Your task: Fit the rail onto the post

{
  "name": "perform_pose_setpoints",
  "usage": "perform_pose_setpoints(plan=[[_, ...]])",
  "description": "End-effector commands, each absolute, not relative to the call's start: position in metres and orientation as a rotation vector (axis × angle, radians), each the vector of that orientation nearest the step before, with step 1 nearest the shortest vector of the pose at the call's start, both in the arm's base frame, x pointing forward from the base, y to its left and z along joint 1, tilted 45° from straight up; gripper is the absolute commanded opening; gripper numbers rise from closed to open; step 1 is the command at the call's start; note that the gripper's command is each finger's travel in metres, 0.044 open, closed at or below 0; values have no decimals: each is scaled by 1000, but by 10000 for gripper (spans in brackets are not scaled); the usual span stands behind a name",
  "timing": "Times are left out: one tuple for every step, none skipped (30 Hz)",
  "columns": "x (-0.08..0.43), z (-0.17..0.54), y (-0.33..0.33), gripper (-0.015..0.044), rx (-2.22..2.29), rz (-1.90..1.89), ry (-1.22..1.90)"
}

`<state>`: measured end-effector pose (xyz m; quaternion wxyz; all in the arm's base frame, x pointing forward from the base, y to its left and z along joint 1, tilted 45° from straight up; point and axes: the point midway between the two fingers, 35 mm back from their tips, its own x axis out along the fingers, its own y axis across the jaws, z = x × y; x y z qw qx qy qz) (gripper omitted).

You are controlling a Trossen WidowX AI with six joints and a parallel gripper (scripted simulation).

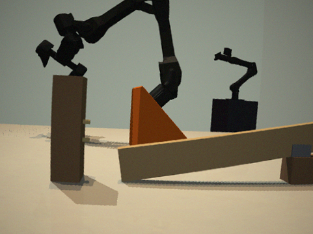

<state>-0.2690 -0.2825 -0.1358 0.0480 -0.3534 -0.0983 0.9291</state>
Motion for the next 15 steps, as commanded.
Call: perform_pose_setpoints(plan=[[-238, -135, -310, 440, -1220, 2915, -591], [-229, -136, -315, 440, -1254, 2930, -676], [-221, -136, -320, 440, -1287, 2943, -764], [-211, -137, -325, 440, -1318, 2954, -853], [-203, -137, -330, 440, -1344, 2962, -934], [-197, -137, -333, 440, -1364, 2967, -999], [-190, -137, -336, 440, -1382, 2970, -1064], [-184, -137, -338, 440, -1400, 2973, -1129], [-177, -137, -341, 440, -1417, 2974, -1196], [-170, -138, -344, 440, -1433, 2974, -1263], [-164, -137, -346, 440, -1449, 2973, -1330], [-157, -137, -348, 440, -1464, 2971, -1397], [-150, -137, -351, 440, -1478, 2968, -1465], [-144, -137, -353, 440, -1491, 2963, -1534], [-137, -137, -355, 440, -1503, 2957, -1602]])
